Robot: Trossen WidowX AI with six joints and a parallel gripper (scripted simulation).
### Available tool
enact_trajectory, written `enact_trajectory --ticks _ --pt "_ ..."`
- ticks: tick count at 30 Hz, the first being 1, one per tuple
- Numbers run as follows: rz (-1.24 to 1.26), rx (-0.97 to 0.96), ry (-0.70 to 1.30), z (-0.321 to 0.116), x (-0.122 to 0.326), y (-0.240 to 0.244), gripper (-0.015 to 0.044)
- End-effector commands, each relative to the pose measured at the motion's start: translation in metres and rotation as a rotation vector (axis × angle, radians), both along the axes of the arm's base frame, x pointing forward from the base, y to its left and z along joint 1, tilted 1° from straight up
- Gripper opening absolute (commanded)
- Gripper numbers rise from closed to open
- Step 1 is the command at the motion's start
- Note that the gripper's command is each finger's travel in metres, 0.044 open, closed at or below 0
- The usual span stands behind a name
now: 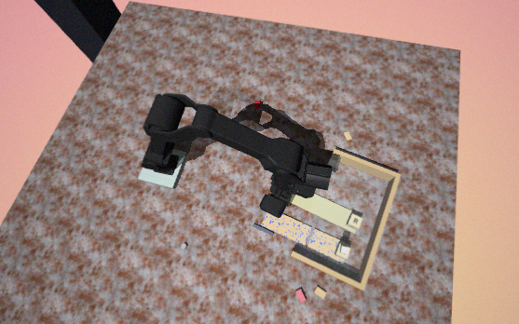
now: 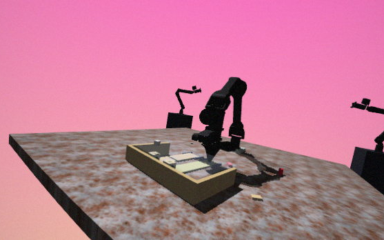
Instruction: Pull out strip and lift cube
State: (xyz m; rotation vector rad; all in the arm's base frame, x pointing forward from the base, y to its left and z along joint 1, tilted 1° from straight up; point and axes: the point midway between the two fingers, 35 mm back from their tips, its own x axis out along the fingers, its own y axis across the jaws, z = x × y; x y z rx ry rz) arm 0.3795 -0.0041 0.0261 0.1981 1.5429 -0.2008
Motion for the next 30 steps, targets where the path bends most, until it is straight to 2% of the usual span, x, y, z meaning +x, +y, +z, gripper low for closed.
enact_trajectory --ticks 1,30 --pt "0.003 0.003 0.004 -0.0031 -0.0004 0.0004 0.0" --pt "0.003 0.003 0.004 -0.0057 -0.0038 0.0012 0.0"
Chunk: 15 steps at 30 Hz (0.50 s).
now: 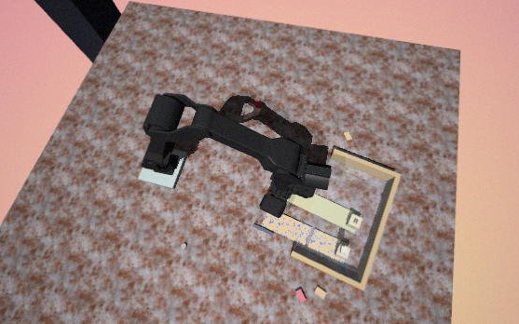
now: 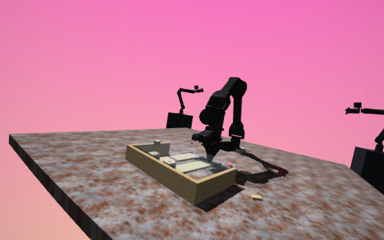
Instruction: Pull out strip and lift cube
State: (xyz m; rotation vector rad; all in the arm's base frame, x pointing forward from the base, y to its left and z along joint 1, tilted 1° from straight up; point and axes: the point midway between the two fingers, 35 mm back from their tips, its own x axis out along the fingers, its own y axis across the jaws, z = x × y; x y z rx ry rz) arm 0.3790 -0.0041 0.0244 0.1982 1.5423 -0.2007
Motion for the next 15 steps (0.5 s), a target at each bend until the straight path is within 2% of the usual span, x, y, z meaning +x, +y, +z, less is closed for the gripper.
enact_trajectory --ticks 1,15 --pt "0.003 0.003 0.005 -0.004 -0.005 0.001 0.0" --pt "0.003 0.004 0.007 -0.005 -0.026 0.006 0.0"
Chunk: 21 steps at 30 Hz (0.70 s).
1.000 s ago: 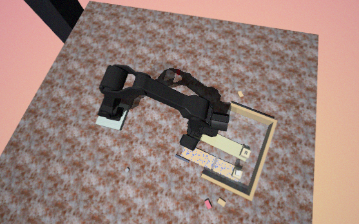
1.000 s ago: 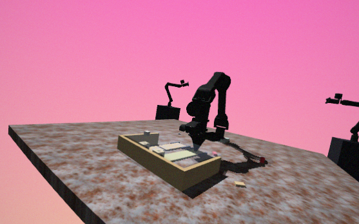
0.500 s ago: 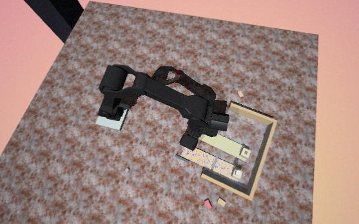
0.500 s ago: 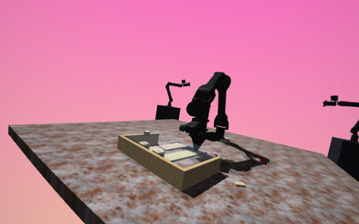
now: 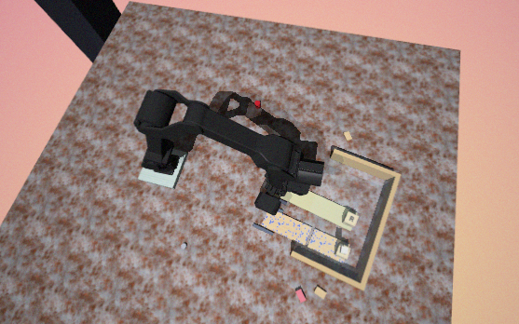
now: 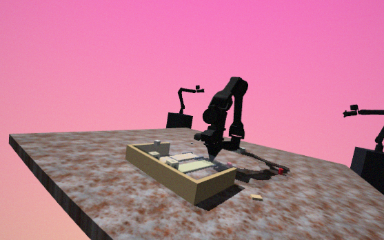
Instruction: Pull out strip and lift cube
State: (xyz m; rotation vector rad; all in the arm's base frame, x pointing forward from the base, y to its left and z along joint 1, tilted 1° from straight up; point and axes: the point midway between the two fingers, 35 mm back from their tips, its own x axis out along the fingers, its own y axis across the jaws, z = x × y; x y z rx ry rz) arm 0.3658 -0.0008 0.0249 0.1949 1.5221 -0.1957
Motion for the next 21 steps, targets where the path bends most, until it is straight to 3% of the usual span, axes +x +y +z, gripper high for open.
enact_trajectory --ticks 1,21 --pt "-0.001 0.005 0.027 -0.006 -0.014 0.003 0.0" --pt "-0.001 0.006 0.03 -0.008 -0.042 0.009 0.0"
